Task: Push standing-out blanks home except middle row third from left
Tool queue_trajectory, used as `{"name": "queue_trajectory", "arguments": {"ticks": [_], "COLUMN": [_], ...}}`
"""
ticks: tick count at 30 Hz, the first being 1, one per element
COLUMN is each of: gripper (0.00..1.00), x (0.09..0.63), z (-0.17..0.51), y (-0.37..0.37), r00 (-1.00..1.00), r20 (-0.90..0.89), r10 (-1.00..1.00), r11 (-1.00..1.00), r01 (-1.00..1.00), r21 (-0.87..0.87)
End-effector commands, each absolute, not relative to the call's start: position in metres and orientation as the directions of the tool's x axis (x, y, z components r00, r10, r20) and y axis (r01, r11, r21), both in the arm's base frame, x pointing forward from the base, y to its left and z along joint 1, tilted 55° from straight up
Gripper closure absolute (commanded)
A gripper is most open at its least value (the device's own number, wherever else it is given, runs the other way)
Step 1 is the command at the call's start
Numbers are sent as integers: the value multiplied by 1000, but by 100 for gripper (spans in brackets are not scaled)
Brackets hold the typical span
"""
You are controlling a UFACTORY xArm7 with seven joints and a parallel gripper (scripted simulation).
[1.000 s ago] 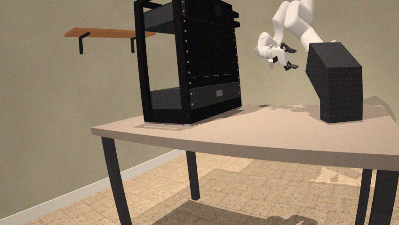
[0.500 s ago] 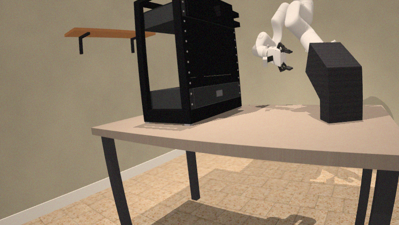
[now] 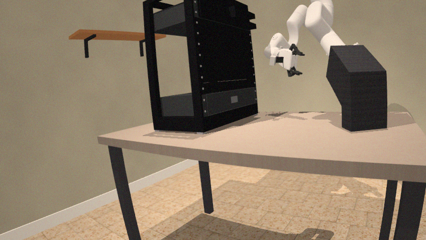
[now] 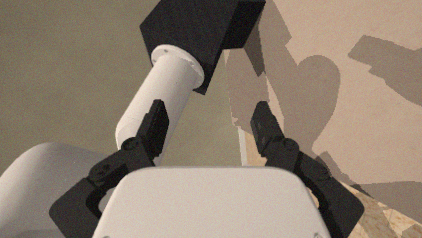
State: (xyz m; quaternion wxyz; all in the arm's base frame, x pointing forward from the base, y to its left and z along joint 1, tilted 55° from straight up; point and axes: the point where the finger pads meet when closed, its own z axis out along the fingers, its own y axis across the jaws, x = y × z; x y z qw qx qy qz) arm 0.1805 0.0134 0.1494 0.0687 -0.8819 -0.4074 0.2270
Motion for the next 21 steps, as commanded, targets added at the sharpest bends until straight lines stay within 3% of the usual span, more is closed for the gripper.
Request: {"name": "queue_trajectory", "arguments": {"ticks": [1,21], "gripper": [0,0], "x": [193,216], "z": [136,82], "y": [40,161], "r00": [523,316], "r20": [-271,40], "r10": [808,948], "r11": [-588,-283], "r01": [738,894], "r21": [-331,-348]}}
